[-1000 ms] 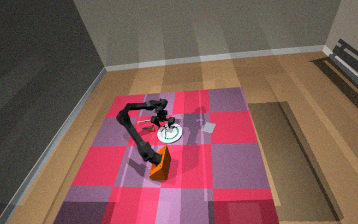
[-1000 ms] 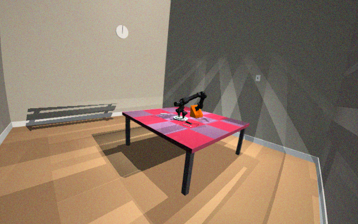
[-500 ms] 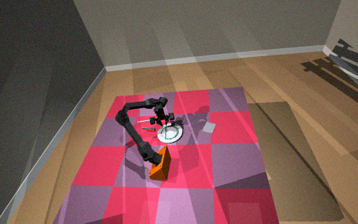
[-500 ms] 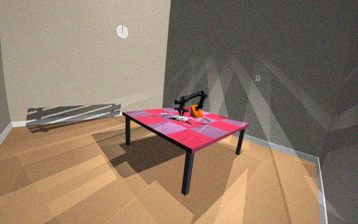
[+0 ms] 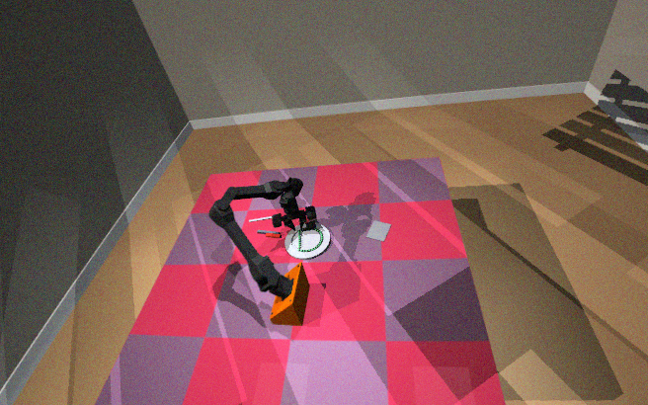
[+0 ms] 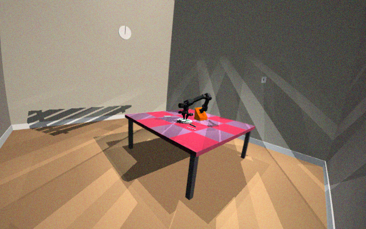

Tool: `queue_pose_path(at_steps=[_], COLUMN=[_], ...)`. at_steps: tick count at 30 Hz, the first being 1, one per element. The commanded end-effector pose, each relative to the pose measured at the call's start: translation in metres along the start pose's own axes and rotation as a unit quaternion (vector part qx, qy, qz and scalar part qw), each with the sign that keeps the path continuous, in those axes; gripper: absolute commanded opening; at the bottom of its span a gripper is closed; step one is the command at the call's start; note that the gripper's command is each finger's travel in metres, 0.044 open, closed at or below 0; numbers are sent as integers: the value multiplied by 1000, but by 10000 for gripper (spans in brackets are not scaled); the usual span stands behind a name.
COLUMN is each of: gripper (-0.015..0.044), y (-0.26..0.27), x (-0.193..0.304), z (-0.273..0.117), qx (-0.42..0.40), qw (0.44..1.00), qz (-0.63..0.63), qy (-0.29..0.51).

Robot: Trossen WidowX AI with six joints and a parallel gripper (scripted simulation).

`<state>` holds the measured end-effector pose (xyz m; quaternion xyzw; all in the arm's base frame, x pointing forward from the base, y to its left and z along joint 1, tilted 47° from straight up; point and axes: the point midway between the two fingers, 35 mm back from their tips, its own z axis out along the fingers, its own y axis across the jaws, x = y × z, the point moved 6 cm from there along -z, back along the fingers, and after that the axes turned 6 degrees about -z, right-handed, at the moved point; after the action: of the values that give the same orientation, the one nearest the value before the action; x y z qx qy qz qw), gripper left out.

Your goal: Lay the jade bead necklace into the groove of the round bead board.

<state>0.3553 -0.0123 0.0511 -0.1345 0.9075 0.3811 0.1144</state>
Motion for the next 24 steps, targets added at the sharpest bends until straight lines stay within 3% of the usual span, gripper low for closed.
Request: queue_pose_path(at_steps=[1, 12, 17, 24], gripper=[120, 120, 0, 0], y=[0, 1, 1, 1], x=[2, 3, 2, 2], z=[6, 20, 18, 18], qx=[-2, -3, -1, -1], qw=[1000, 1000, 1000, 1000], qz=[3, 4, 1, 1], qy=[1, 3, 3, 3])
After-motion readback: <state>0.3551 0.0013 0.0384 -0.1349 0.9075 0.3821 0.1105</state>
